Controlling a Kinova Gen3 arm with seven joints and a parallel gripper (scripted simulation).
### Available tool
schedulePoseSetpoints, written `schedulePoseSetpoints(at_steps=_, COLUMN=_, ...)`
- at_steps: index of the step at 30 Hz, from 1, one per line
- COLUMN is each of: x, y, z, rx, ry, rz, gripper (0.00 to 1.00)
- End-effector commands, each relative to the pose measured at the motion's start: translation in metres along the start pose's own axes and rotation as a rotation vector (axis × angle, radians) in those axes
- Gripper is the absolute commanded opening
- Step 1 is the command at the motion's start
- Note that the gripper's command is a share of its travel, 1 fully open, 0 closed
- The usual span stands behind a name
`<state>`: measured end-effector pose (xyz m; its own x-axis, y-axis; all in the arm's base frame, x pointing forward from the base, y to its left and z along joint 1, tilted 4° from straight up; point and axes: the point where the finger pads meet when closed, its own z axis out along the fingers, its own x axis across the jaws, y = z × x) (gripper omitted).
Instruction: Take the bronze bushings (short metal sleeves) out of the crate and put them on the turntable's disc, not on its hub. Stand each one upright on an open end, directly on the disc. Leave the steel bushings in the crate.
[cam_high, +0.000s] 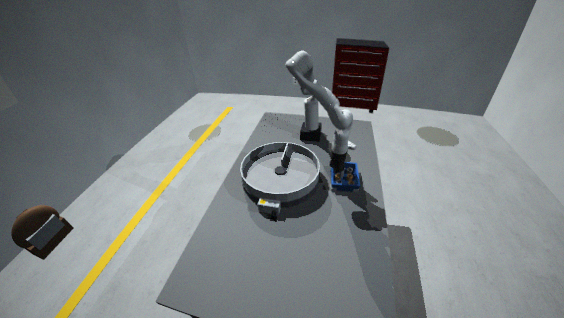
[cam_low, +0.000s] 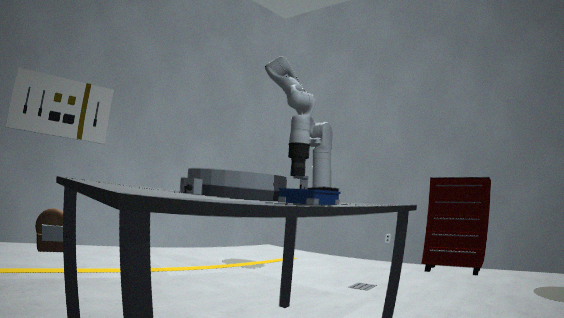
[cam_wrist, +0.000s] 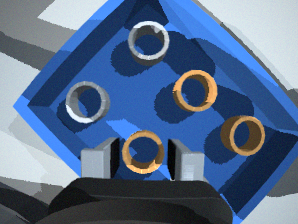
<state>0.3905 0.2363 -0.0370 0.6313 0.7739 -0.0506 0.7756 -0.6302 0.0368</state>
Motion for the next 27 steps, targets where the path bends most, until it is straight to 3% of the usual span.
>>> schedulePoseSetpoints(at_steps=1, x=0.000, y=0.001, z=0.006, rx=0.002, ry=0.000, rz=0.005, gripper=0.76)
schedulePoseSetpoints(at_steps=12, x=0.000, y=0.002, z=0.024, rx=-0.001, ry=-0.001, rz=0.012, gripper=0.76)
schedulePoseSetpoints(at_steps=27, x=0.000, y=0.002, z=0.024, rx=-0.002, ry=0.001, rz=0.012, gripper=0.76)
